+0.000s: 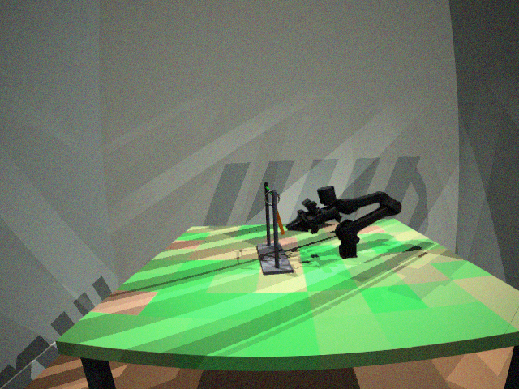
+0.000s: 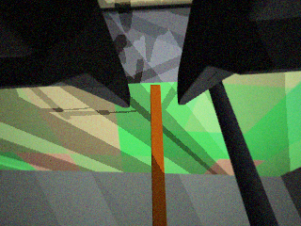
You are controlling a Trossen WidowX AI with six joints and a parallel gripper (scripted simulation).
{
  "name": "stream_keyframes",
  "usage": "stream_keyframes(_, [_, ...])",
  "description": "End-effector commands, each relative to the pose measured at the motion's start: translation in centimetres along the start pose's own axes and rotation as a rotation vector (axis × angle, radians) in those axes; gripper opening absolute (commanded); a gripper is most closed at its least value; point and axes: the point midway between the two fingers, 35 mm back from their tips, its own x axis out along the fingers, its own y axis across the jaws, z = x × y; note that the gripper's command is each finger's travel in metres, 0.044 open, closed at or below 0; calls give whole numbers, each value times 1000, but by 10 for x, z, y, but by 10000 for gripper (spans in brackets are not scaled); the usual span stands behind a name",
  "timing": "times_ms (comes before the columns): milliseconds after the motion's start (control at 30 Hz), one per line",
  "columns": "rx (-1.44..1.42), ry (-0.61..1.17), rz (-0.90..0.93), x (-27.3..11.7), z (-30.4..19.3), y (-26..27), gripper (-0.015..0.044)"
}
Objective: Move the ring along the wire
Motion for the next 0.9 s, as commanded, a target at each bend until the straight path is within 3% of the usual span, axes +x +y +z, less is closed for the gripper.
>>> stream_keyframes(0, [4, 2, -4, 0, 0, -1, 160])
stream_keyframes(367, [41, -53, -35, -43, 2, 8, 440])
stream_keyframes(867, [45, -58, -37, -45, 2, 7, 440])
